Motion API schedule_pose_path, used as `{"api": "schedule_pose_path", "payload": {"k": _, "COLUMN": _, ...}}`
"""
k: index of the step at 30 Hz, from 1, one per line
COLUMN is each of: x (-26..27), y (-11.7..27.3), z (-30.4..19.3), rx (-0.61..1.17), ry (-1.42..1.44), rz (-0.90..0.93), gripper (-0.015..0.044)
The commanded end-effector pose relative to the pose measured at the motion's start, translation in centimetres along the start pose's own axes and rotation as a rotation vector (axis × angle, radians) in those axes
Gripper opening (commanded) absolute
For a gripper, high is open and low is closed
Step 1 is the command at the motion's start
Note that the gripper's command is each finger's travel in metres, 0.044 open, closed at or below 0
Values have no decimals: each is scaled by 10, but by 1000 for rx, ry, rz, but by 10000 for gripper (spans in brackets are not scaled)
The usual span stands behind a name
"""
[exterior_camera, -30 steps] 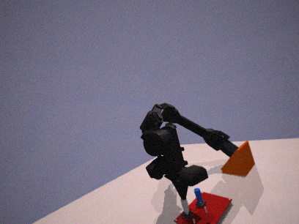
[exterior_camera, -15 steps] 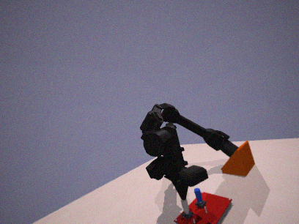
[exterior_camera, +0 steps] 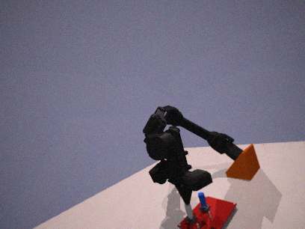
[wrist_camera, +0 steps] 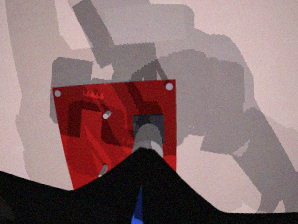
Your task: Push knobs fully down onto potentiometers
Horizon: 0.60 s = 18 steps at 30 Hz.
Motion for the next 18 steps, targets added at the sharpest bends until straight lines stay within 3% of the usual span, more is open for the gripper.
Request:
{"api": "schedule_pose_path", "payload": {"k": 1, "x": -1, "y": -15, "z": 5, "rx": 15, "ry": -20, "rz": -14, "gripper": 0}}
{"api": "schedule_pose_path", "payload": {"k": 18, "x": -1, "y": -11, "z": 5, "rx": 15, "ry": -20, "rz": -13, "gripper": 0}}
Point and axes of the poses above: the point midway between the two fingers, 35 mm back from their tips, its own y axis back along the fingers, its own x axis across the jaws, z = x × y, the point moved 10 cm from there along y, back along the fingers, and after that the axes turned 10 degrees about -y, right-handed, at the moved point
